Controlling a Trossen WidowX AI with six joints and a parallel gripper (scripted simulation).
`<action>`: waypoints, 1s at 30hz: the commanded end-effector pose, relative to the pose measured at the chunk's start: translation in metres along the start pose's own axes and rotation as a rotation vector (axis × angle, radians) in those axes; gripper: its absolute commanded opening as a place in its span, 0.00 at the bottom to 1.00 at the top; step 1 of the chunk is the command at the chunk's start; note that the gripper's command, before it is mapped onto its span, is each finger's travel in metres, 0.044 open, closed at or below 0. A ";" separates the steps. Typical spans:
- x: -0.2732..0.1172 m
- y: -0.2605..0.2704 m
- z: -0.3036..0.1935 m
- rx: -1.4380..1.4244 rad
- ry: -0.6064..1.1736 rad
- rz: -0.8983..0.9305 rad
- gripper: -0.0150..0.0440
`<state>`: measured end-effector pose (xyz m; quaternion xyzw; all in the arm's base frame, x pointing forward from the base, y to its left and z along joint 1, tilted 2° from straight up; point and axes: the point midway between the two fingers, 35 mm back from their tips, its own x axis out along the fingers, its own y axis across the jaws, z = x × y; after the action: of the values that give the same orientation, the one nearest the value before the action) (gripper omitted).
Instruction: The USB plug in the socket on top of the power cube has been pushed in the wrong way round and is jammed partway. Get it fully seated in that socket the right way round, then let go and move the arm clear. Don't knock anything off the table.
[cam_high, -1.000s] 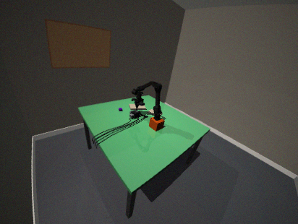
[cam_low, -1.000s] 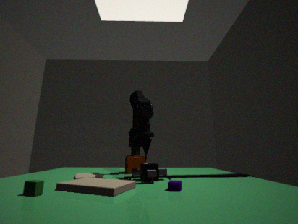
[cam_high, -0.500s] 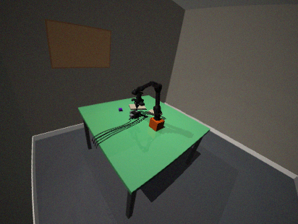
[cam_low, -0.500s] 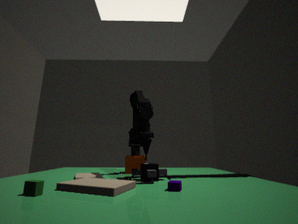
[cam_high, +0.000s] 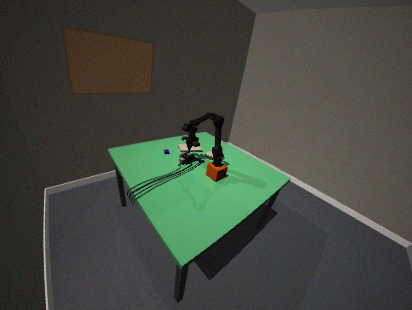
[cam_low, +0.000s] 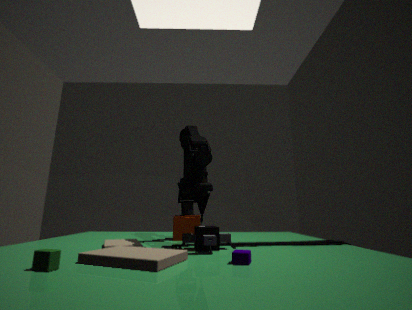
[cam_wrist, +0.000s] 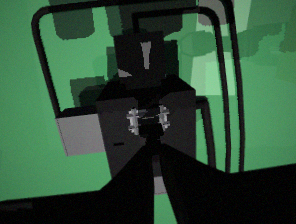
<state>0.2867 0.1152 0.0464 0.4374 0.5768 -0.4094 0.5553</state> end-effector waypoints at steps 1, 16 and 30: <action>0.001 0.000 0.000 -0.006 0.004 -0.001 0.25; 0.003 0.000 0.000 -0.006 0.004 -0.001 0.25; 0.005 0.000 0.000 -0.006 0.004 -0.001 0.25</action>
<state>0.2868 0.1151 0.0427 0.4374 0.5768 -0.4094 0.5553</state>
